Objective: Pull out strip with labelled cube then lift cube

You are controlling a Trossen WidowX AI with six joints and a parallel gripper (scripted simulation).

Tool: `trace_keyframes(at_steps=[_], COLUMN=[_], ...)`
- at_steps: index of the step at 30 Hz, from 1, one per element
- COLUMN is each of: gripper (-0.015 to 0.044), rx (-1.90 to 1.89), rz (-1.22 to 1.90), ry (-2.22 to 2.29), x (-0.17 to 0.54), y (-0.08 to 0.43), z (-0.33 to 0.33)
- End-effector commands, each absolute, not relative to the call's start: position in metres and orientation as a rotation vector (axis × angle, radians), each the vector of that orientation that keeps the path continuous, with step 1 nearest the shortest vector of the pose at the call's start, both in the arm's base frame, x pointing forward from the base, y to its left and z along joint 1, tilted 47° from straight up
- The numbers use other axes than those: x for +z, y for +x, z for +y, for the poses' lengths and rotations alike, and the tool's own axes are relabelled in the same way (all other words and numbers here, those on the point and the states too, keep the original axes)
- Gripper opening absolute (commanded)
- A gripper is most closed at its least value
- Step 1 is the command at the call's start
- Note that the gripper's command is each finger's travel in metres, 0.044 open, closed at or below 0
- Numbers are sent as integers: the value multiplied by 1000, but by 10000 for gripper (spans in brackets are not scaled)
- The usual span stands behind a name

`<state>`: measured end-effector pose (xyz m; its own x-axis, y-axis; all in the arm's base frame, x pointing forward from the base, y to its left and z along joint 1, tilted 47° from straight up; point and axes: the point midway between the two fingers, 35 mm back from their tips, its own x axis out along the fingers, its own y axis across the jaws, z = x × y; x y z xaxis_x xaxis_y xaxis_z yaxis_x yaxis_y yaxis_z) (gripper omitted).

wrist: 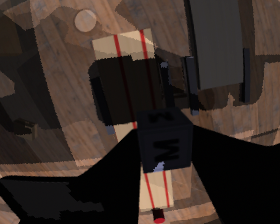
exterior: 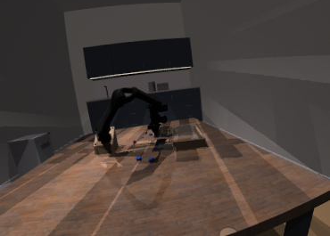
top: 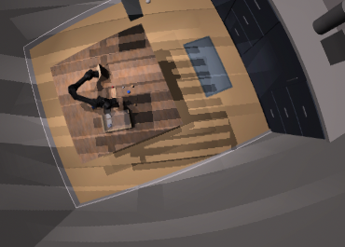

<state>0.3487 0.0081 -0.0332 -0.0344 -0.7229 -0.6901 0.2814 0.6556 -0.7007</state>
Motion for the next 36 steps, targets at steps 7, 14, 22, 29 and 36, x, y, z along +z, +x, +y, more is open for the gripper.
trace_keyframes(at_steps=[7,14,22,29,36], gripper=[0,0,0,0,0], rx=[-842,-840,-841,-841,-841], rz=[1383,1384,1385,1385,1385], ry=[-399,-400,-398,-398,-398], x=[-30,-27,-4,-4,-4], y=[315,303,304,304,304], z=[9,11,34,34,34])
